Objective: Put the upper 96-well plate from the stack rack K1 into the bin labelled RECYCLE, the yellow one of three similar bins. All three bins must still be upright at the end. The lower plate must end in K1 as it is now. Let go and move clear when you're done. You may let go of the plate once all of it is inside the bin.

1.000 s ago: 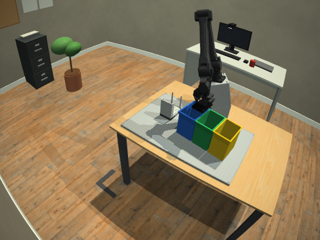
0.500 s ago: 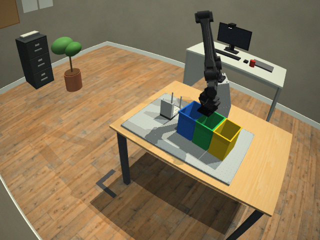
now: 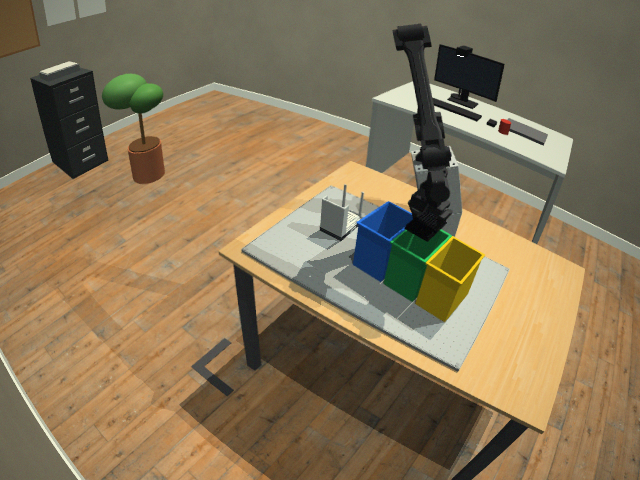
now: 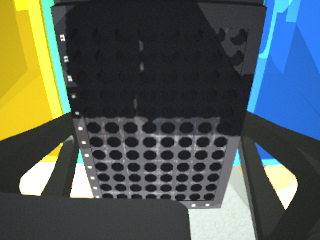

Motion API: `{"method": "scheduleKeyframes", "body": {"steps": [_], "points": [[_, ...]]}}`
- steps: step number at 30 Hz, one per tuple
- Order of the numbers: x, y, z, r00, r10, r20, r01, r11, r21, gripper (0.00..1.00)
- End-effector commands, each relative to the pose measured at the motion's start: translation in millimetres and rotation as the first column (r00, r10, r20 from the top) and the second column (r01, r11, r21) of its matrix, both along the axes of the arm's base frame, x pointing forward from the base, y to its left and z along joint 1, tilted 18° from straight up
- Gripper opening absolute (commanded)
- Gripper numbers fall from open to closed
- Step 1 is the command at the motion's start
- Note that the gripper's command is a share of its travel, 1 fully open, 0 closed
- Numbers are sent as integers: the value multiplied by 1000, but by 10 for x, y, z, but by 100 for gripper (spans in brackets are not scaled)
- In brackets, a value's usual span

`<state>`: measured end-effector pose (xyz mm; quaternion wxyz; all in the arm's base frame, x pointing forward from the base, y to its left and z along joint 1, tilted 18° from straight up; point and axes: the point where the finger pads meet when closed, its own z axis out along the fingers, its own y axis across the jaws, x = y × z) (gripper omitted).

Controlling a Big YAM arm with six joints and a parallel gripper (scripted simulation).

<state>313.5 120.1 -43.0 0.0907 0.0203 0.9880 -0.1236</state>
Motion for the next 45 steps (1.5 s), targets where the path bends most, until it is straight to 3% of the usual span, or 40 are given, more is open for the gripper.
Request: {"method": "scheduleKeyframes", "body": {"steps": [1, 45], "points": [[127, 232, 11, 1000, -14, 20, 14, 1000, 7, 0], [302, 1494, -279, 1000, -13, 17, 12, 1000, 15, 0]]}}
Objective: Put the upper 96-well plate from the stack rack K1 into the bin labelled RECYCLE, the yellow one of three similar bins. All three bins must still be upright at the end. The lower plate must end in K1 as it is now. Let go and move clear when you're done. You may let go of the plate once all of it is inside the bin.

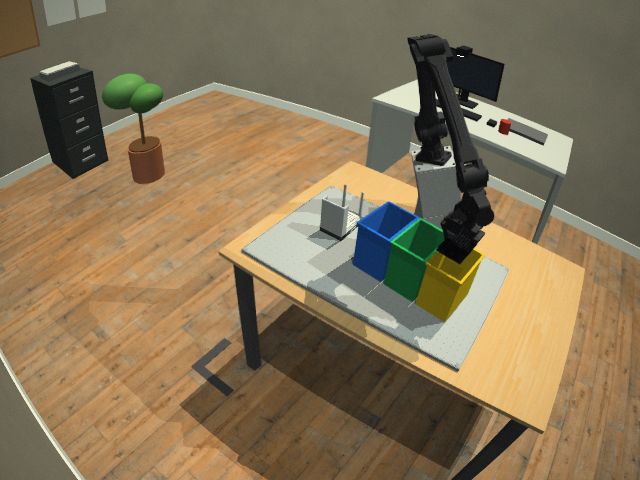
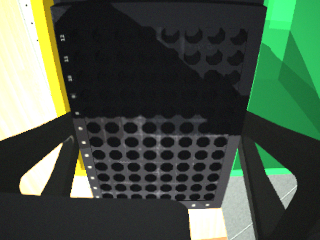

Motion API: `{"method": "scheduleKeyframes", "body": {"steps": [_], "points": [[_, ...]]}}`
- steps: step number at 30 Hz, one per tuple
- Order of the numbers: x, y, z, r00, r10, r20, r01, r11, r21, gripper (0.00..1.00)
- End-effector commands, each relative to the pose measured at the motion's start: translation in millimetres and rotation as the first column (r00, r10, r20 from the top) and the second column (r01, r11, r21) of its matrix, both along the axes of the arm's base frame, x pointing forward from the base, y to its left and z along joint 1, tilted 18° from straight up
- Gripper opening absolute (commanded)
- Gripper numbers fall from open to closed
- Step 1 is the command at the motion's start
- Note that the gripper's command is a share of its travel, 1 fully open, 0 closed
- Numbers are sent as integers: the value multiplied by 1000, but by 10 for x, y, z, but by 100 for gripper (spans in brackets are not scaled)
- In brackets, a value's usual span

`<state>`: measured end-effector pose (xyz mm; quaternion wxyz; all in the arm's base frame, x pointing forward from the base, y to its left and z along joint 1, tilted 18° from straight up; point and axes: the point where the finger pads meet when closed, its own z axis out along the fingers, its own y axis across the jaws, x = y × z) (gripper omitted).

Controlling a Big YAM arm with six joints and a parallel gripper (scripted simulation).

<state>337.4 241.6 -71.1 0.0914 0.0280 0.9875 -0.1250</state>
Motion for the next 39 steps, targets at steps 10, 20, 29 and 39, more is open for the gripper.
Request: {"method": "scheduleKeyframes", "body": {"steps": [10, 20, 29, 39], "points": [[71, 202, 29, 1000, -1, 19, 1, 1000, 20, 0], [72, 195, 31, 1000, -1, 19, 1, 1000, 20, 0], [73, 191, 33, 1000, -1, 19, 1, 1000, 20, 0], [75, 185, 34, 1000, -1, 19, 1, 1000, 20, 0]]}}
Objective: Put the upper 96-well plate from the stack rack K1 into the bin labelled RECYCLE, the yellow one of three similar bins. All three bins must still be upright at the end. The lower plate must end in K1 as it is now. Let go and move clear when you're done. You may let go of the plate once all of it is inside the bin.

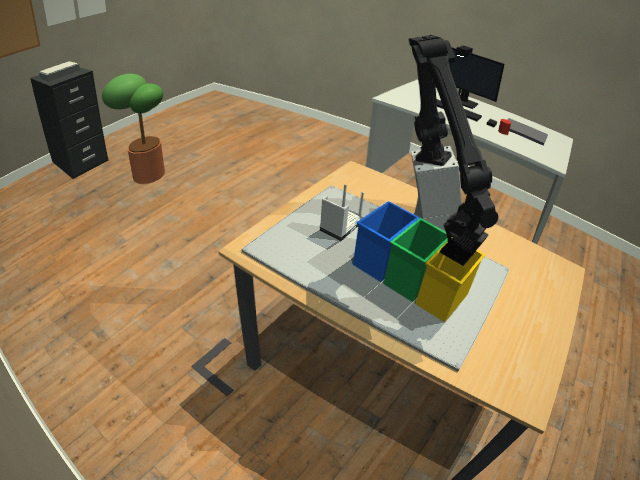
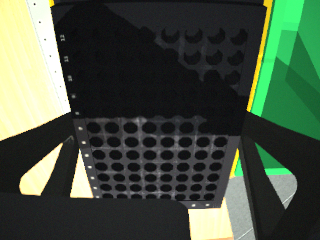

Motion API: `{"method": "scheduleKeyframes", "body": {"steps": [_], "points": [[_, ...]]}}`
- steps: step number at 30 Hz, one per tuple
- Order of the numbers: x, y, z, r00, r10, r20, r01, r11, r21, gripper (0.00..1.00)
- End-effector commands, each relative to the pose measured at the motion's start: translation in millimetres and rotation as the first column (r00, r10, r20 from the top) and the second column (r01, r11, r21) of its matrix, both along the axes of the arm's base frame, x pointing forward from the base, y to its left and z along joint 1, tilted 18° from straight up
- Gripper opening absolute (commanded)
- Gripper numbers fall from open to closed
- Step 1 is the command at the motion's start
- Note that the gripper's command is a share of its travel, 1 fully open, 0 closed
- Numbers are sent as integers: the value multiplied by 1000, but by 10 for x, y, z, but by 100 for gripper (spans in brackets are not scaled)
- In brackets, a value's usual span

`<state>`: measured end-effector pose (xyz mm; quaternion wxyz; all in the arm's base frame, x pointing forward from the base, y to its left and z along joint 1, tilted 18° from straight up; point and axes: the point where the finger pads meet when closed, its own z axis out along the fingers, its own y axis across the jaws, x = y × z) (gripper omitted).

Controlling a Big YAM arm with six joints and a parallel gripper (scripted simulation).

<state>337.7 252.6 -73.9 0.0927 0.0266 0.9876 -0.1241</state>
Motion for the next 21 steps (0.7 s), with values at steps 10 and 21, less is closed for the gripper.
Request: {"method": "scheduleKeyframes", "body": {"steps": [10, 21], "points": [[74, 70, 64, 1000, -4, 17, 4, 1000, 18, 0], [95, -36, -108, 1000, -8, 4, 8, 1000, 7, 0]]}}
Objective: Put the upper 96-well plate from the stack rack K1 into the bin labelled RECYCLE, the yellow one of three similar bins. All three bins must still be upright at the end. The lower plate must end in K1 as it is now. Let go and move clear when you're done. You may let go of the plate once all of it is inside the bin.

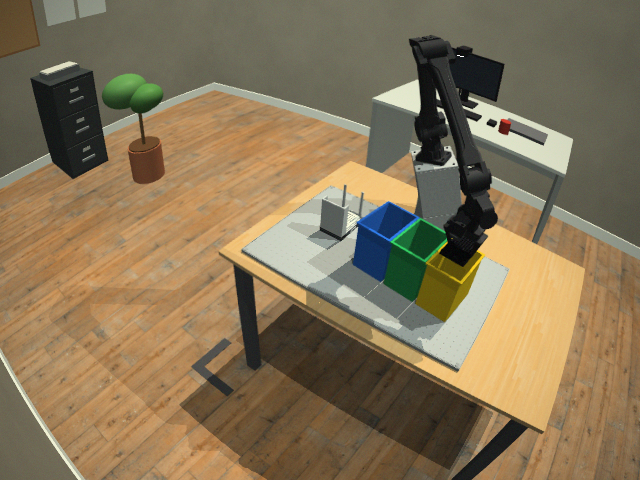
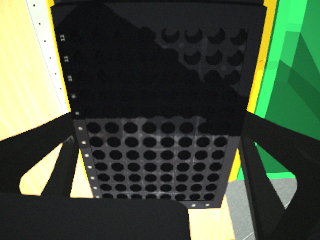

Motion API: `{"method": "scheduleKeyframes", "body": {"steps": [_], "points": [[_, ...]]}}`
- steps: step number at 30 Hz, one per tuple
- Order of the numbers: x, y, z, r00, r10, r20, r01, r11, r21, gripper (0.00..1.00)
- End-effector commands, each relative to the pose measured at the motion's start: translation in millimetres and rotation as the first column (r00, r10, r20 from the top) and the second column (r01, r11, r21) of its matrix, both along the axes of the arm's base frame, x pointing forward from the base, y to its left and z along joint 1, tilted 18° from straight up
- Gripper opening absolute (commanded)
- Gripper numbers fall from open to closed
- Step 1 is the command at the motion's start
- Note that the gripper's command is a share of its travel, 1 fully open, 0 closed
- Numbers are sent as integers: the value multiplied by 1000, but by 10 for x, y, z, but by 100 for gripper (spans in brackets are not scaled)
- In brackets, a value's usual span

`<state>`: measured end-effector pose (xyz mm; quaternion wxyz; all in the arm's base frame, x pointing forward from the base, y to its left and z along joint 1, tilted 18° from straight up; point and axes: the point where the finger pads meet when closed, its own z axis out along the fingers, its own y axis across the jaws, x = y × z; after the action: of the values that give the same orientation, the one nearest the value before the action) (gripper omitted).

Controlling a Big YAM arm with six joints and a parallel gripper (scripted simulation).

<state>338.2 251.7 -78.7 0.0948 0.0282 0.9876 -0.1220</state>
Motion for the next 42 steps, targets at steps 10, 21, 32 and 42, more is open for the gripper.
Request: {"method": "scheduleKeyframes", "body": {"steps": [10, 21, 32, 42], "points": [[75, -120, -239, 1000, -6, -8, 6, 1000, -5, 0], [130, -96, -196, 1000, -6, 2, 6, 1000, 4, 0], [152, -79, -189, 1000, -6, 4, 6, 1000, 6, 0], [119, -134, -327, 1000, -6, -5, 6, 1000, -2, 0]]}}
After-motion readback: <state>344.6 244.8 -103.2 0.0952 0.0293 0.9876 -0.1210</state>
